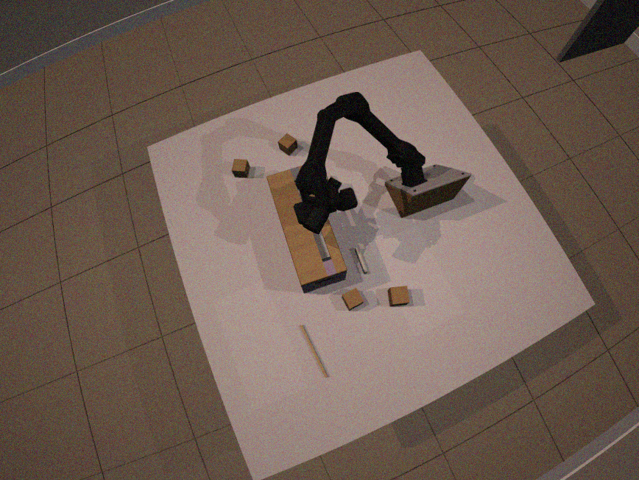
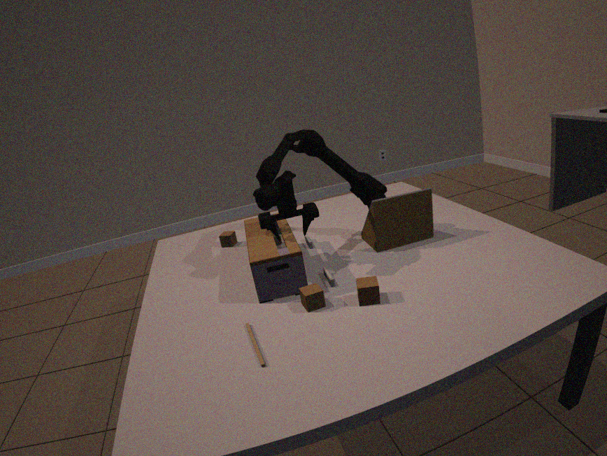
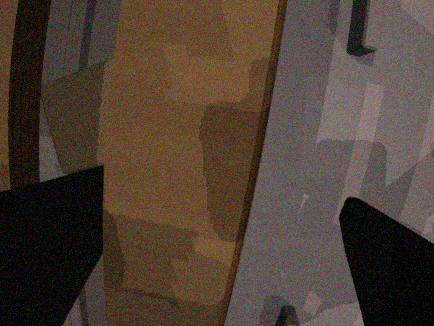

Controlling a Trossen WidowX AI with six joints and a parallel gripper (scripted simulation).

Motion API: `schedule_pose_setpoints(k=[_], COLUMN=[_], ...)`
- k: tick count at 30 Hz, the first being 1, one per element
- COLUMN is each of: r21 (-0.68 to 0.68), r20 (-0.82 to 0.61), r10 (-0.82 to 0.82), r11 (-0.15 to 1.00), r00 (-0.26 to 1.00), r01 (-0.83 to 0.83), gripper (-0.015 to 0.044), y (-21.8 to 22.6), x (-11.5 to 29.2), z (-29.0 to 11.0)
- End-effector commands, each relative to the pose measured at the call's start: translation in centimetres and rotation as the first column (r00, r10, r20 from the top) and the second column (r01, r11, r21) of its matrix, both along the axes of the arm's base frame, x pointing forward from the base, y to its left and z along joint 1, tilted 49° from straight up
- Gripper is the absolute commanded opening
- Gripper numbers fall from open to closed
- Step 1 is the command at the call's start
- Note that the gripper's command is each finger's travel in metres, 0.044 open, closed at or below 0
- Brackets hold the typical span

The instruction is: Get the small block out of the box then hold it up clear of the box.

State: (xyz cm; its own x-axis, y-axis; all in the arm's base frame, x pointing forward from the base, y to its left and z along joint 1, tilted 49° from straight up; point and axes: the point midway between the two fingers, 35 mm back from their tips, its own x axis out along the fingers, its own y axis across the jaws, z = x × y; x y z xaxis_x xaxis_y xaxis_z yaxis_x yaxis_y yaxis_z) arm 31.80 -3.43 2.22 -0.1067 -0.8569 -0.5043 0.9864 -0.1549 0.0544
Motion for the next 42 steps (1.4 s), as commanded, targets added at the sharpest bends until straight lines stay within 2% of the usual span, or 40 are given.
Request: schedule_pose_setpoints(k=[1,15,42], r21=[-0.003,-0.002,-0.004], r20=[0.001,0.001,0.000], r10=[0.002,0.002,0.002], r11=[1.000,1.000,1.000], r00=[1.000,1.000,1.000], r01=[-0.002,-0.002,-0.002], gripper=[0.0400,0.0400,0.0400], y=[-0.4,0.2,-1.6], x=[-0.1,0.0,-0.4], z=[0.5,-0.2,1.8])
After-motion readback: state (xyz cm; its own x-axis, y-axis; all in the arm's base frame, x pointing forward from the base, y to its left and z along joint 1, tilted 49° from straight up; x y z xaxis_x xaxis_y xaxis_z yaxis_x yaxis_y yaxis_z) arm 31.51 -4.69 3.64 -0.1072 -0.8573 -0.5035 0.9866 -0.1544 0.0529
